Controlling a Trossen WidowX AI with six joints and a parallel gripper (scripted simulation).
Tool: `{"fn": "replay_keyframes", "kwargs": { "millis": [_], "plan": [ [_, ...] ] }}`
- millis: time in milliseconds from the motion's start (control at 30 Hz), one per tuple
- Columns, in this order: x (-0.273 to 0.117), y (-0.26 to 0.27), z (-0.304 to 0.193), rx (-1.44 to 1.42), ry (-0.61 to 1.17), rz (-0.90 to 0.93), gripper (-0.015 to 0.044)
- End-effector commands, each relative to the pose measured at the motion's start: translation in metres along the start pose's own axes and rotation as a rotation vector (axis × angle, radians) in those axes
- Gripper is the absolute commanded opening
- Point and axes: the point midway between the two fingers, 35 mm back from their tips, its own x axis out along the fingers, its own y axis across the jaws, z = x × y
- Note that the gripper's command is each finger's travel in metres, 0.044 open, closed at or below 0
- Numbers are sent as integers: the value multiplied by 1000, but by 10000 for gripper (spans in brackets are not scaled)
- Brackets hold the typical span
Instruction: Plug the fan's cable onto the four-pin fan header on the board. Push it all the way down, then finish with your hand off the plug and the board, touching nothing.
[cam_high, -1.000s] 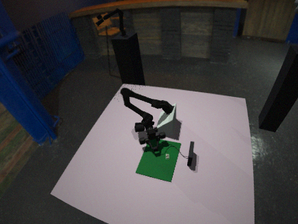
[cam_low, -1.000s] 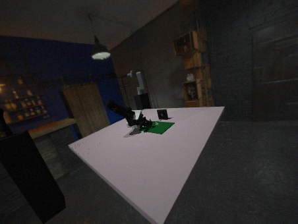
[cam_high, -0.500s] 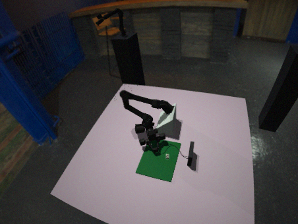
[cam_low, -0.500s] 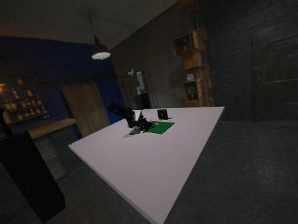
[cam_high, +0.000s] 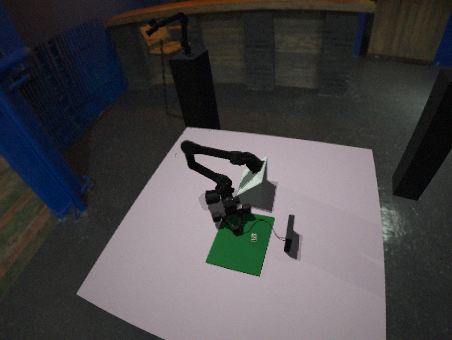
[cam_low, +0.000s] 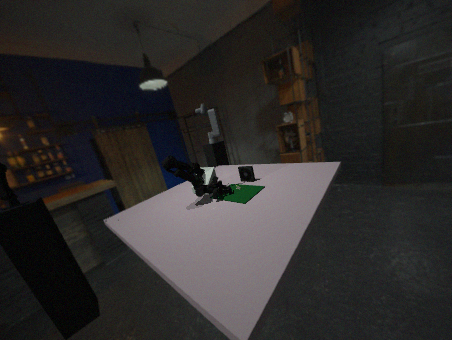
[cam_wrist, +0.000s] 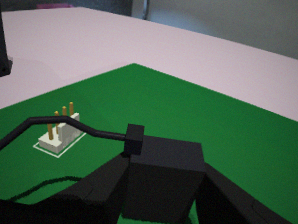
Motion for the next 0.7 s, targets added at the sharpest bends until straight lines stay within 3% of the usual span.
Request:
{"fn": "replay_keyframes", "kwargs": {
  "millis": [0, 667],
  "plan": [
    [1, 0, -3, -3, -5, 1, 0],
    [0, 0, -2, 0, 0, 0, 0]
  ]
}}
